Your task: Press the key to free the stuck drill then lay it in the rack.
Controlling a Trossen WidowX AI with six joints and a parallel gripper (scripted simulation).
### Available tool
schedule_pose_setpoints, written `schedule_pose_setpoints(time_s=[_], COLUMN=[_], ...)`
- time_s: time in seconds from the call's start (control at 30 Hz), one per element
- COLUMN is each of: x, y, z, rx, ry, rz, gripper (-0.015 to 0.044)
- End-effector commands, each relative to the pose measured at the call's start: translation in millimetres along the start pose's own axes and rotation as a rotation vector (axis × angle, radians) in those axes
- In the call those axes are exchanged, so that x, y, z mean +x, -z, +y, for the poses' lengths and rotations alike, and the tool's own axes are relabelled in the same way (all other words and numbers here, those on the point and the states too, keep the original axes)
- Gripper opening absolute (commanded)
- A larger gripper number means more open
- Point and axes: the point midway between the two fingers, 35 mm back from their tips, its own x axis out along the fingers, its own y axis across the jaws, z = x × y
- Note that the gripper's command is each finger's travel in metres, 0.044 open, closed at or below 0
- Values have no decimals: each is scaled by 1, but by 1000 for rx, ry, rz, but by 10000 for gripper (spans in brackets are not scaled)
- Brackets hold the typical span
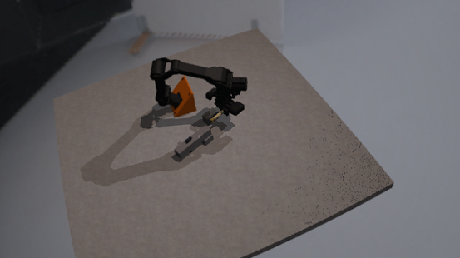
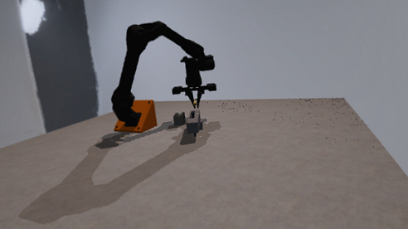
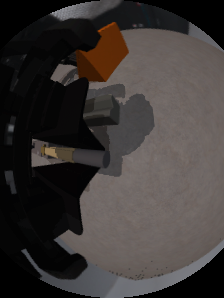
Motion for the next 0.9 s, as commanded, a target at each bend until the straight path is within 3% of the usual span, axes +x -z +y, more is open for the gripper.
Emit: schedule_pose_setpoints(time_s=[0.0,0.87], x=[-3,-3], y=[-1,-5], z=[0,24], rx=[5,4], ry=[1,0], rz=[-4,-5], gripper=[0,0])
